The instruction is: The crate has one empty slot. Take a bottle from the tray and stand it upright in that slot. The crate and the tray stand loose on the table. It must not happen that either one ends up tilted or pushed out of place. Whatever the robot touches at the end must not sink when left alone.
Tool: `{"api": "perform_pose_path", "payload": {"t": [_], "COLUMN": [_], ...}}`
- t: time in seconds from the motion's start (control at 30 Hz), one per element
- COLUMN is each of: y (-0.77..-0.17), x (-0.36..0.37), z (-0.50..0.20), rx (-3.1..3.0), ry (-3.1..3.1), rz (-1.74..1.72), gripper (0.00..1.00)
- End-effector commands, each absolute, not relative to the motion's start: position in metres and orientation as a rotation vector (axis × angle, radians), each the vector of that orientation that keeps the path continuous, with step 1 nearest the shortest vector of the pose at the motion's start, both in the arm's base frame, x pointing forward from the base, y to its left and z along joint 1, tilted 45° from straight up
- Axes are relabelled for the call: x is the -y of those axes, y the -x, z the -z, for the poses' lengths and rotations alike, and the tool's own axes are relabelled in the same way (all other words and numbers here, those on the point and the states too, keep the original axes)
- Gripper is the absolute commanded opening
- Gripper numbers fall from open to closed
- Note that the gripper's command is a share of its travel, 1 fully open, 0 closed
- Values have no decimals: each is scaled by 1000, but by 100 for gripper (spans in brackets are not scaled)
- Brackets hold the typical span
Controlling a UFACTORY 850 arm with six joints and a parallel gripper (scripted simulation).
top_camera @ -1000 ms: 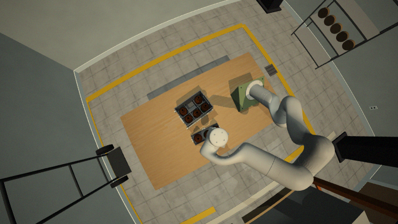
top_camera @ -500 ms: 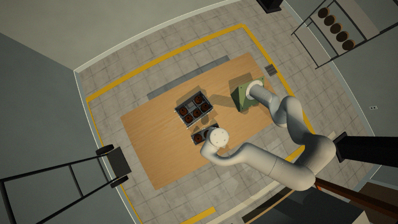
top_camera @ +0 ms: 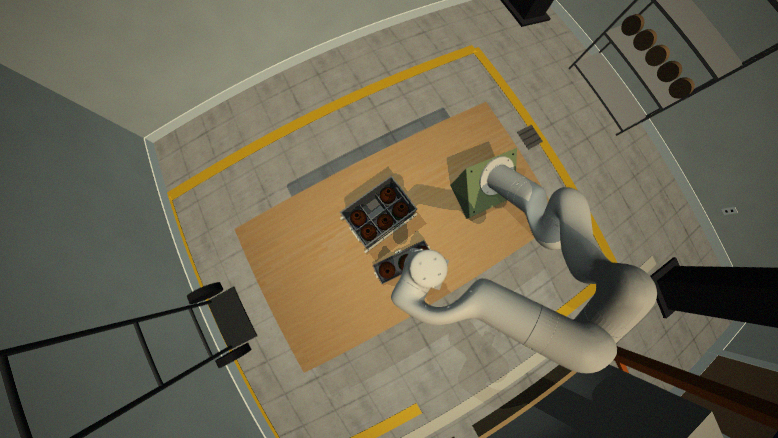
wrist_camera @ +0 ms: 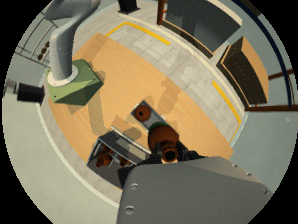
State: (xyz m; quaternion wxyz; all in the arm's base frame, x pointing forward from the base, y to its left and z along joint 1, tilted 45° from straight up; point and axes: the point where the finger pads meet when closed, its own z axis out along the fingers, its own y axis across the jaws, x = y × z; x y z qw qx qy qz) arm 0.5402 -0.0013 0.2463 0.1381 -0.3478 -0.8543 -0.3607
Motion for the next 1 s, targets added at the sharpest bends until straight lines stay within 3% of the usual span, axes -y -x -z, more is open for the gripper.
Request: {"api": "perform_pose_path", "payload": {"t": [0.0, 0.97], "y": [-541, -541], "x": [2, 6], "z": [-247, -242], "rx": [2472, 2472], "ry": [1007, 1007], "rz": [1044, 1044], "gripper": [0, 0]}}
